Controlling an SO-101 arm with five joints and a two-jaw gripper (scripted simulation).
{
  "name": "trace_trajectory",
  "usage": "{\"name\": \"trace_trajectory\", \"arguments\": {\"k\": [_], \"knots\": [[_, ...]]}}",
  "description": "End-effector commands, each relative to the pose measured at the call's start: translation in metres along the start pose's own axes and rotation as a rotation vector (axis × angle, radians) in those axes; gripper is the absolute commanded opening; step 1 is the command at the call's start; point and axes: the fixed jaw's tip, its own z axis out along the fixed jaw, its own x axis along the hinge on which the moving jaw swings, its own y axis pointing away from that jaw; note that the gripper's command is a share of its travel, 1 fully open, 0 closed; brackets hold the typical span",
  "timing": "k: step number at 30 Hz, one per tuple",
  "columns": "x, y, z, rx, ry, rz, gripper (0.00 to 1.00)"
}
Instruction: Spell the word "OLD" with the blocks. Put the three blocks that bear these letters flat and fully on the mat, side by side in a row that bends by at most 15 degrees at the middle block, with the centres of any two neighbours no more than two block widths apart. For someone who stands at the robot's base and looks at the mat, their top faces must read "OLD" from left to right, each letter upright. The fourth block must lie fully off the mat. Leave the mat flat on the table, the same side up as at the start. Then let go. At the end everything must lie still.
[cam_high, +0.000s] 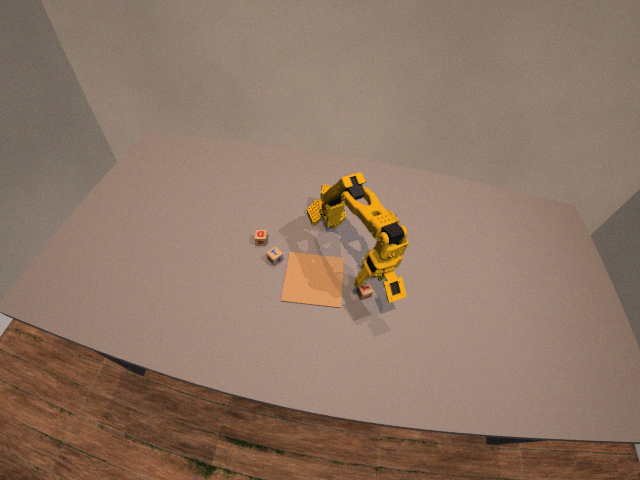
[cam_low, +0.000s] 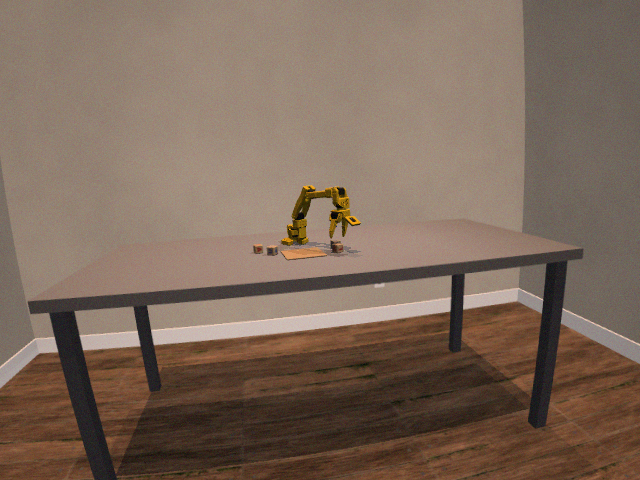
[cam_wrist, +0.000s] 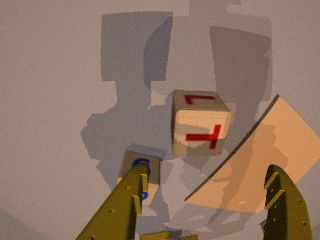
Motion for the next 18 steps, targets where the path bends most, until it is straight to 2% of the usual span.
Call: {"name": "trace_trajectory", "arguments": {"k": [1, 18], "knots": [[-0.0065, 0.0018, -0.0151, -0.010, -0.076, -0.002, 0.35], [-0.0051, 0.0016, -0.0133, -0.009, -0.064, -0.002, 0.35]]}}
